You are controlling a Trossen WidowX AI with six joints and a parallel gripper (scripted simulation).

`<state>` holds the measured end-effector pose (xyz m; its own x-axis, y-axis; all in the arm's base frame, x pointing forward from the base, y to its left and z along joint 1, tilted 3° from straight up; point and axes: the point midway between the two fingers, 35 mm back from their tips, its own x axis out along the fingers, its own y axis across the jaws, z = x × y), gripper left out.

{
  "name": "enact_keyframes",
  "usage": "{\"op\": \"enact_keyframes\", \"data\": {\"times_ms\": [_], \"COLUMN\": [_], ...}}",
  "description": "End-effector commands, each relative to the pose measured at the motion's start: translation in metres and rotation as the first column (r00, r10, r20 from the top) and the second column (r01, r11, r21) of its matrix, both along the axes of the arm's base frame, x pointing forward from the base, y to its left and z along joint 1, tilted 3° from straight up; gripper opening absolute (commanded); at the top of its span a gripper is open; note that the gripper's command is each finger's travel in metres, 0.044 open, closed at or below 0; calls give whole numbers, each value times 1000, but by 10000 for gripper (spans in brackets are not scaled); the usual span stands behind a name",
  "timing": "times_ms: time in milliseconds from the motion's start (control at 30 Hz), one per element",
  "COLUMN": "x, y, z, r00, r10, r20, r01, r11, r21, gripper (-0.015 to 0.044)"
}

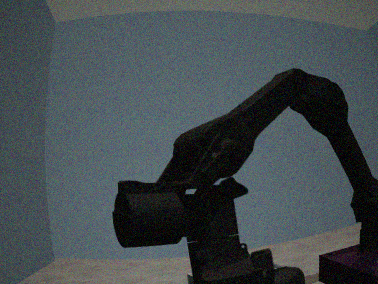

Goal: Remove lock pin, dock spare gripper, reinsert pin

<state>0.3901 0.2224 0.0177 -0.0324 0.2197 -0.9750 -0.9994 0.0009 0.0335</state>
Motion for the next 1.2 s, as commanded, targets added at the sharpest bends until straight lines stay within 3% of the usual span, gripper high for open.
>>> {"op": "enact_keyframes", "data": {"times_ms": [0, 167, 1167], "x": [0, 0, -6], "y": [0, 0, -6], "z": [0, 0, 47], "r00": [1000, 1000, 999], "r10": [0, 0, -5], "r20": [0, 0, -35], "r01": [0, 0, 4], "r11": [1000, 1000, 1000], "r21": [0, 0, -17], "gripper": [79, 200, 200]}}
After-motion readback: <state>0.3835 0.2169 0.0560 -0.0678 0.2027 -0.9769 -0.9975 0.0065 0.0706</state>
